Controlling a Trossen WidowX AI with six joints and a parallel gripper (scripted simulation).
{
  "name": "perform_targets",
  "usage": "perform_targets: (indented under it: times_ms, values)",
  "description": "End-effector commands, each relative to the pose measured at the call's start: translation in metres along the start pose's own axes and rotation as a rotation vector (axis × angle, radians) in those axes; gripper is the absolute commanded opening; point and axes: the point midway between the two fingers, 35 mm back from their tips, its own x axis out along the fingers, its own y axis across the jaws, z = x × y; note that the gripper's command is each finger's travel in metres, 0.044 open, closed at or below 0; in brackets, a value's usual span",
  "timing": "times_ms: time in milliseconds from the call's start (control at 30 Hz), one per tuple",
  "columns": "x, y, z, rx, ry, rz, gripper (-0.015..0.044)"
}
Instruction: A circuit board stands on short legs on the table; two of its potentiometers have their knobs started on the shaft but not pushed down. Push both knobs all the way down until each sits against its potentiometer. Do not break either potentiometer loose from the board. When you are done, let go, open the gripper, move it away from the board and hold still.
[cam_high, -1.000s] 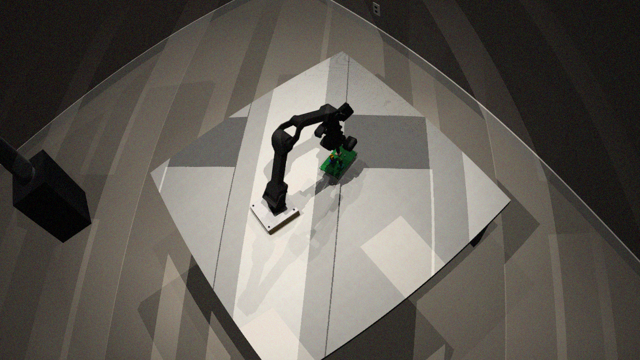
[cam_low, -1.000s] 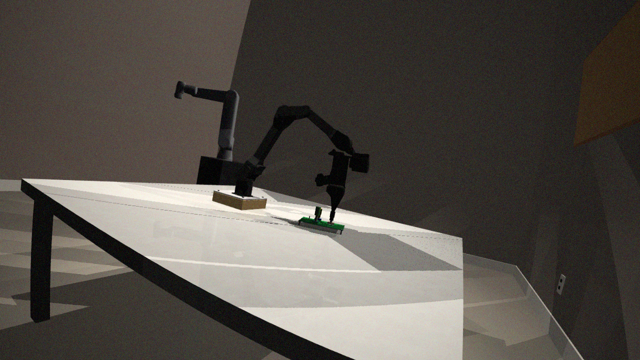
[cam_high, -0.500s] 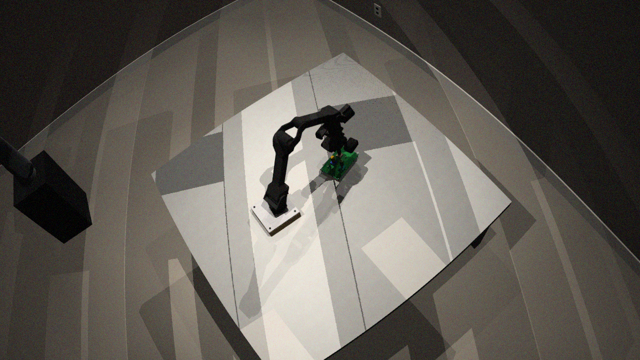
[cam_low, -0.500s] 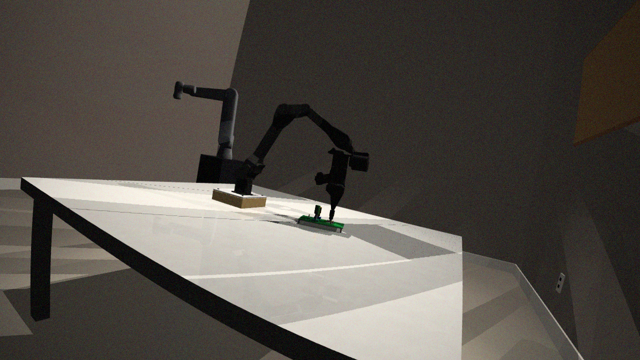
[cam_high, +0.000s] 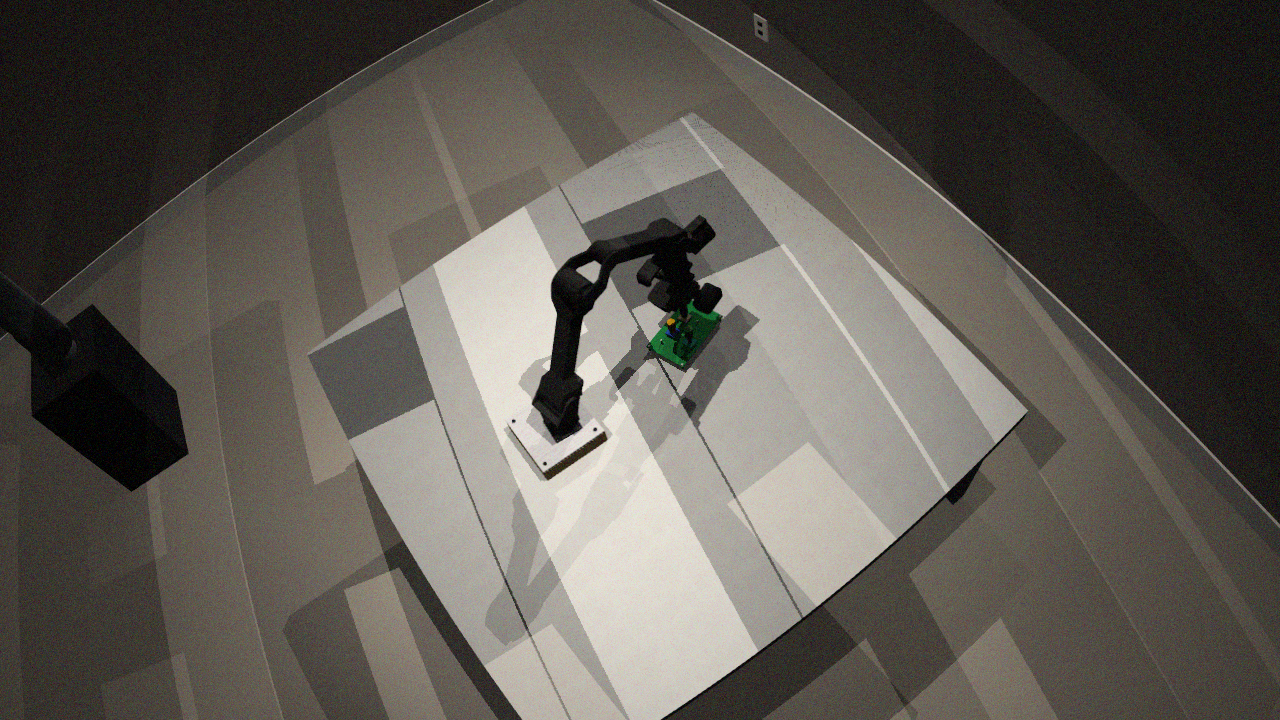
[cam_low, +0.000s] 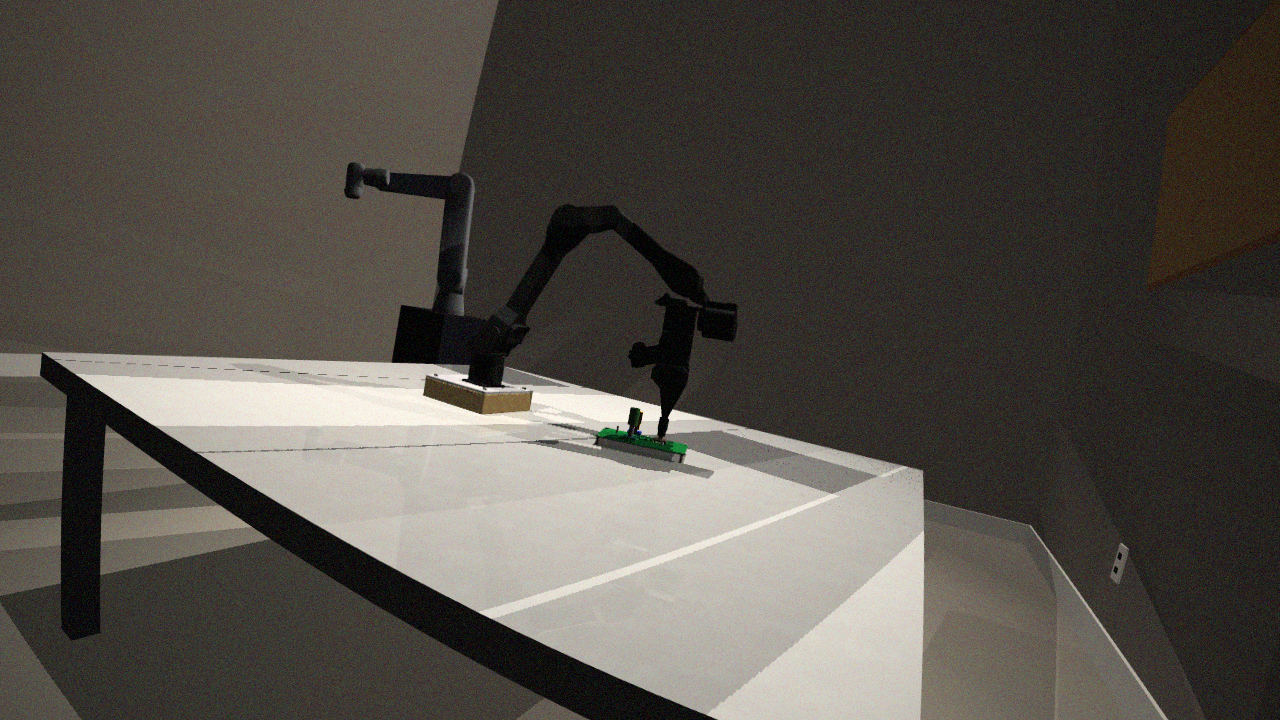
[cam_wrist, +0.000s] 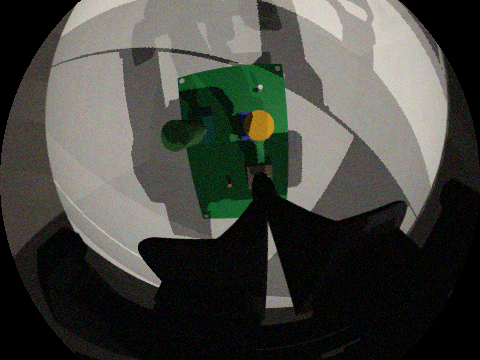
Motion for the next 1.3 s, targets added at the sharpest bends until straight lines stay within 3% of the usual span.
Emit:
perform_targets:
  times_ms: [0, 1267]
  values:
    - [0.022, 0.000, -0.002, 0.001, -0.020, -0.008, 0.0000]
    - [-0.023, 0.000, -0.004, 0.001, -0.020, -0.008, 0.0000]
